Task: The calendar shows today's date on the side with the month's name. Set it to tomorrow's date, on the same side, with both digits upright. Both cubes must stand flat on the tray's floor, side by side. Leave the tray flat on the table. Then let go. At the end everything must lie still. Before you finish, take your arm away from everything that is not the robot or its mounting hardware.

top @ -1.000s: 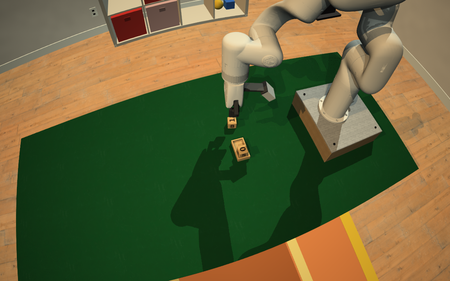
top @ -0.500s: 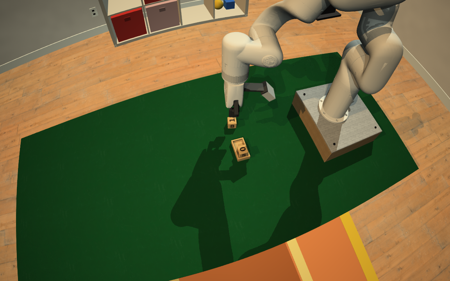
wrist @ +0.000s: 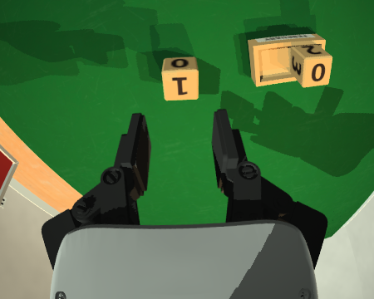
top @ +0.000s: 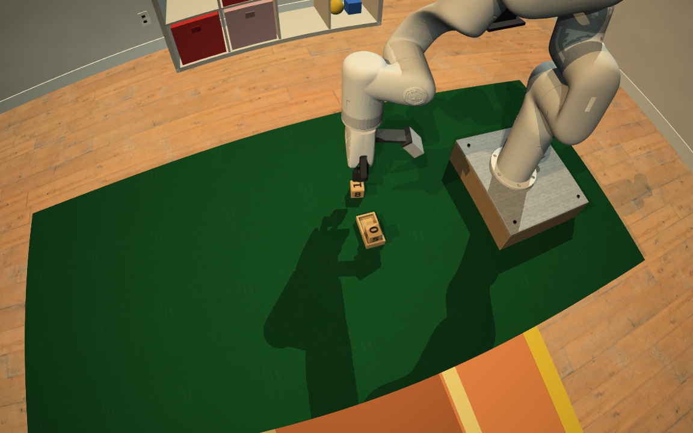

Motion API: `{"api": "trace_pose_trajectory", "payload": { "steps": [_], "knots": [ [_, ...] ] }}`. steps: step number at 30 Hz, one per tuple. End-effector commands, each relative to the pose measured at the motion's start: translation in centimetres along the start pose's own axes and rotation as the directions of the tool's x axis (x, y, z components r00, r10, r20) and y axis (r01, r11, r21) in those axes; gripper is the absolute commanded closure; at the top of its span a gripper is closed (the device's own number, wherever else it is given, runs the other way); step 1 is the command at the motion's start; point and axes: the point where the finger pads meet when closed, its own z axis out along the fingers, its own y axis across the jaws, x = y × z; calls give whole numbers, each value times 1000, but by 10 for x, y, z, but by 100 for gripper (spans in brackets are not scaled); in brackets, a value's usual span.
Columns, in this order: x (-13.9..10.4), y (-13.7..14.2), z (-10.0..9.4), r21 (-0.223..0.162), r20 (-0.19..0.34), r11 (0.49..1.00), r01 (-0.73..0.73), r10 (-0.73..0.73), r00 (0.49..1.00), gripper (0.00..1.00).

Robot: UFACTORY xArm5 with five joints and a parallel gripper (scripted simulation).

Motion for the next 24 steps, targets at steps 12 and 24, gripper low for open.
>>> {"api": "trace_pose_trajectory", "payload": {
  "steps": [12, 24],
  "knots": [
    [-1, 0, 18, 0, 3, 1000, 0, 0, 1000, 53],
    [-1, 0, 33, 0, 3, 1000, 0, 0, 1000, 53]
  ]
}}
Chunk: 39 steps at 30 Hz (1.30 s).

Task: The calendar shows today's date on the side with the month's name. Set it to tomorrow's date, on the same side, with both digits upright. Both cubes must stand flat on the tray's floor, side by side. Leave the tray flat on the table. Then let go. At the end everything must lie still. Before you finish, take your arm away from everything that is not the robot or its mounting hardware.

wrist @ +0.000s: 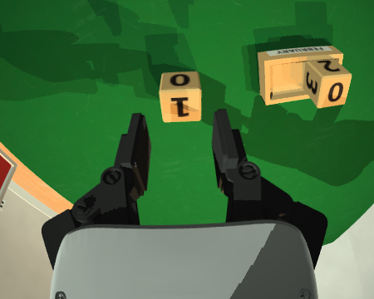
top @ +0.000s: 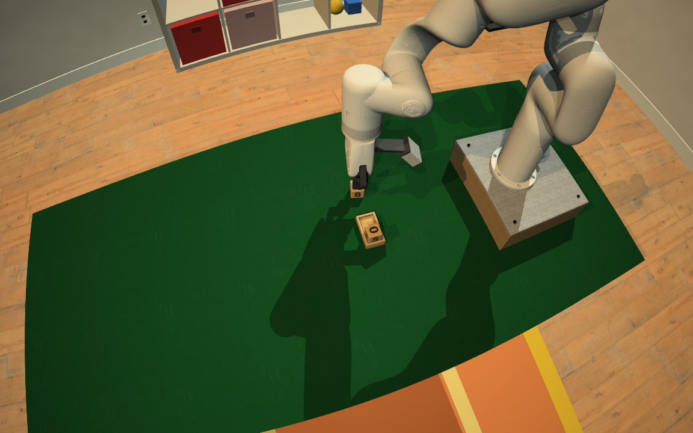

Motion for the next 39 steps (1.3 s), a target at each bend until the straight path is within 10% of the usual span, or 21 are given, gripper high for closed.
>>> {"api": "trace_pose_trajectory", "payload": {
  "steps": [1, 39],
  "knots": [
    [-2, 0, 5, 0, 4, 1000, 0, 0, 1000, 53],
    [-2, 0, 17, 0, 4, 1000, 0, 0, 1000, 53]
  ]
}}
